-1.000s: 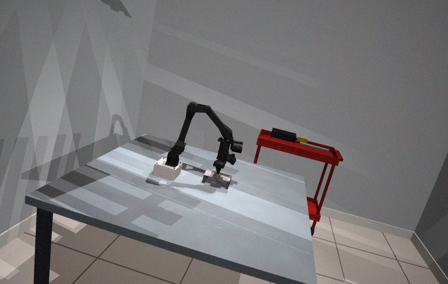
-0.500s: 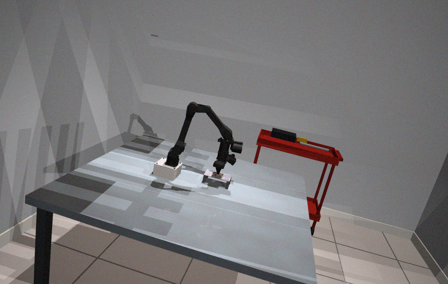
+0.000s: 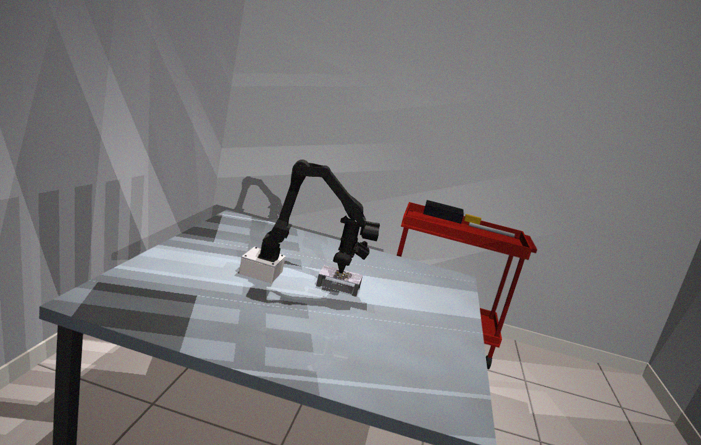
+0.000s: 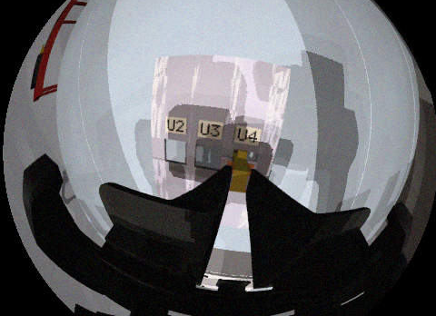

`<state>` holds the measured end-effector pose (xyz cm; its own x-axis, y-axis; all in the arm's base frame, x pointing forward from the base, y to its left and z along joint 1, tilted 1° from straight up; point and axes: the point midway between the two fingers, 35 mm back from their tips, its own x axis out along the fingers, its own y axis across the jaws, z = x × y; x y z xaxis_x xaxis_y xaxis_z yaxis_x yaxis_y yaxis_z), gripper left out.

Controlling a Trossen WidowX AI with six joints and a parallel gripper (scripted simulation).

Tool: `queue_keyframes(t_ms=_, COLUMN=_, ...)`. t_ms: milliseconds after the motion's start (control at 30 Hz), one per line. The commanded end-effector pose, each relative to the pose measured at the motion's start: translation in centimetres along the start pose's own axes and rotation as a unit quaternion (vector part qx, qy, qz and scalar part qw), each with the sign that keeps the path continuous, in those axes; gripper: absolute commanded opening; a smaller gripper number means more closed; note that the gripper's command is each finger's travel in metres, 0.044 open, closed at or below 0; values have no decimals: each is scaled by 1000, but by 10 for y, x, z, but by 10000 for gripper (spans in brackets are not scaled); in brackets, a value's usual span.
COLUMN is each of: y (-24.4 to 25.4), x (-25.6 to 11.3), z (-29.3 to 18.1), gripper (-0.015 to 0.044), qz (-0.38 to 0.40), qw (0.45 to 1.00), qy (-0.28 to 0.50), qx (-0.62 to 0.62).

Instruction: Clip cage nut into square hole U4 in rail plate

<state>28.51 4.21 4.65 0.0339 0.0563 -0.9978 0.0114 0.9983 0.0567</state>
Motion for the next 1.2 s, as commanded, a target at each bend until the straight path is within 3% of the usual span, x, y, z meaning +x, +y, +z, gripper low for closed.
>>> queue_keyframes(t_ms=0, y=0, x=0, z=0, gripper=33, qz=7, qw=1000, qy=0, qx=-2)
queue_keyframes(t_ms=1167, y=-3, x=2, z=0, gripper=33, qz=42, qw=999, qy=0, qx=-3)
